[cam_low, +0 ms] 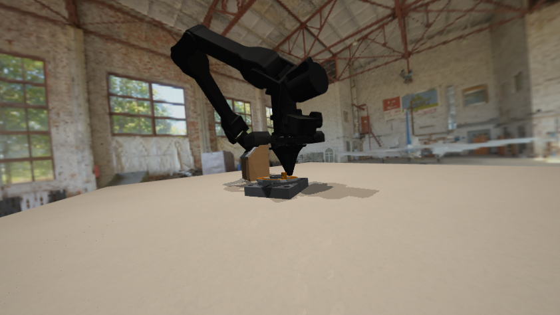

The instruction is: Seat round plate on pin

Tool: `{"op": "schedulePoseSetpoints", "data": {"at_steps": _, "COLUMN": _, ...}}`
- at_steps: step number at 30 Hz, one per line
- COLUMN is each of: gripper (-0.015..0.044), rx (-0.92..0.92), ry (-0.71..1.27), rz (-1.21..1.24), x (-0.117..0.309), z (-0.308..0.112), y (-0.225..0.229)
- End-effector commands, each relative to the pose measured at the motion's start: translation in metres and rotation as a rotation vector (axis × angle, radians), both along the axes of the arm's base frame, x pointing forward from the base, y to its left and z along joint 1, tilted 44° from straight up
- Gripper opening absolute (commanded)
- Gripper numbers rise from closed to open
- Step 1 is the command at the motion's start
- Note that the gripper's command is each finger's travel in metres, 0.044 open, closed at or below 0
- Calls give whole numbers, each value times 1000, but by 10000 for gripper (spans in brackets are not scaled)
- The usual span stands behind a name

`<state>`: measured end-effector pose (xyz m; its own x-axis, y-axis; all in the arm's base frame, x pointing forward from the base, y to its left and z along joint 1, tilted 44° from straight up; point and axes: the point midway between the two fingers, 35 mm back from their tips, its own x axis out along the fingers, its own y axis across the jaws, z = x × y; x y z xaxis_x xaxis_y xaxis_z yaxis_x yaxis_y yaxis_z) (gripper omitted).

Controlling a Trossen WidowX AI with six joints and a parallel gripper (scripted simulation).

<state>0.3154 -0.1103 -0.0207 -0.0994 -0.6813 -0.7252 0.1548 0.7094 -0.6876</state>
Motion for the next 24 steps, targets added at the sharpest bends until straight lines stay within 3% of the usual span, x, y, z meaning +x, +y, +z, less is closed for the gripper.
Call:
{"op": "schedulePoseSetpoints", "data": {"at_steps": 1, "gripper": 0, "rx": -4, "ry": 1, "rz": 1, "x": 0, "z": 5, "y": -5}}
{"op": "schedulePoseSetpoints", "data": {"at_steps": 24, "gripper": 0, "rx": -5, "ry": 2, "rz": 1, "x": -13, "z": 24, "y": -21}}
